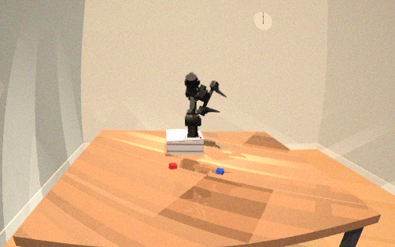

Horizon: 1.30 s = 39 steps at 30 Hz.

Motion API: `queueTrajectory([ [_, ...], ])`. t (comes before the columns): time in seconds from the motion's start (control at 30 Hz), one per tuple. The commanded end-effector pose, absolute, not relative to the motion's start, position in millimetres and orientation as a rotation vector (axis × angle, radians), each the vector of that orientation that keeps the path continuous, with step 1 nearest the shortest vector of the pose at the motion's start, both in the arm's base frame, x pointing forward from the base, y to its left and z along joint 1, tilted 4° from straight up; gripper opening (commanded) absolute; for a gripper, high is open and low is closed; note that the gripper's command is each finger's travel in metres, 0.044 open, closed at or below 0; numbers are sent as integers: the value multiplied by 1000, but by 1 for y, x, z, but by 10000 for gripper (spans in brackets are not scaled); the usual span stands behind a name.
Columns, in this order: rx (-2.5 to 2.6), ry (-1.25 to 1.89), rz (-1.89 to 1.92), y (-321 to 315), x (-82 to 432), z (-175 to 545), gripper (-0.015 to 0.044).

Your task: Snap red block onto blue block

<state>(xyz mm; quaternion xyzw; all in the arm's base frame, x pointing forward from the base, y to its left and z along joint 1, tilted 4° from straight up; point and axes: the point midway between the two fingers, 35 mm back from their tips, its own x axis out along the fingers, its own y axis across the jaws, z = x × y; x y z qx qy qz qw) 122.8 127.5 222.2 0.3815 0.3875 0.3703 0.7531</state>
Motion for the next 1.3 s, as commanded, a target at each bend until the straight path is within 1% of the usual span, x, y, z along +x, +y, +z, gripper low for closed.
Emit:
queueTrajectory([
  [0.0,833,846,808,127,123,222,426],
  [0.03,827,845,801,127,125,222,440],
  [0.3,531,874,513,82,198,193,440],
  [0.47,306,973,370,42,235,163,440],
  [0.63,71,1121,278,-1,261,127,440],
  [0.93,-373,1450,271,-85,279,59,440],
  [1.27,-403,1476,280,-88,276,54,440],
])
